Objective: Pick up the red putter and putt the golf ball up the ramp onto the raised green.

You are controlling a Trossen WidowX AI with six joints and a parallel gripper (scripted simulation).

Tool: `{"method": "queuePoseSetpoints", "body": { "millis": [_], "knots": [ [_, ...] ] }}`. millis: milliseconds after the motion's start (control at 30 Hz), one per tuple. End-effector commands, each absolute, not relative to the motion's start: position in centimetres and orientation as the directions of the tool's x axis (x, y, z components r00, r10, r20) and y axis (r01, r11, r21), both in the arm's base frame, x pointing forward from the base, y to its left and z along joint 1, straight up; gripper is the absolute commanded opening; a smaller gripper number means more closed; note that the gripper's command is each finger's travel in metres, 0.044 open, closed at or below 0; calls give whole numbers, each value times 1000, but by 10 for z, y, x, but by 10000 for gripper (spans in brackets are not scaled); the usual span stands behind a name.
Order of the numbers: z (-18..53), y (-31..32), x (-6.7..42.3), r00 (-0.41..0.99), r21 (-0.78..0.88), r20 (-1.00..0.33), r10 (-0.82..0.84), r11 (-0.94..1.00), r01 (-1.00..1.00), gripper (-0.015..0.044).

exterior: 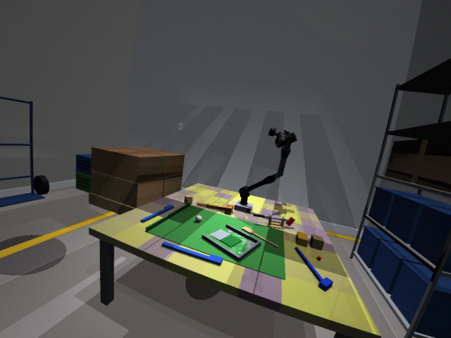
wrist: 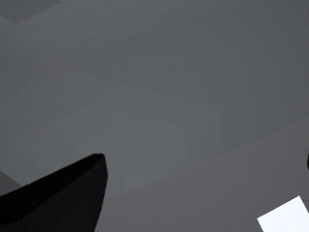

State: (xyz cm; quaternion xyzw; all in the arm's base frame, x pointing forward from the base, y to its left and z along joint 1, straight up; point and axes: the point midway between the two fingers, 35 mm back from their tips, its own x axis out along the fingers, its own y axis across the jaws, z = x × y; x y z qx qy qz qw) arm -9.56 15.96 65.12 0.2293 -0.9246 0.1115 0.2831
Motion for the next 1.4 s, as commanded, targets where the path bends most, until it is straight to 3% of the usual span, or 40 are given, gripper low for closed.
{"method": "queuePoseSetpoints", "body": {
  "millis": [0,133,367,567,733,867,1033,1200,1367],
  "knots": [
    [651,158,-96,-733,-71,574,-364,870,-488,426],
    [655,128,-101,-695,72,566,-444,866,-495,440],
    [656,23,-97,-509,541,508,-695,717,-439,440],
    [643,-61,-66,-286,840,418,-862,487,-239,440],
    [621,-122,-20,-60,951,309,-949,309,5,440],
    [595,-161,31,141,942,198,-970,228,248,440],
    [554,-187,102,376,808,45,-926,255,532,440],
    [507,-189,173,570,572,-116,-813,414,708,440],
    [453,-168,239,709,291,-284,-645,647,705,440]
  ]
}}
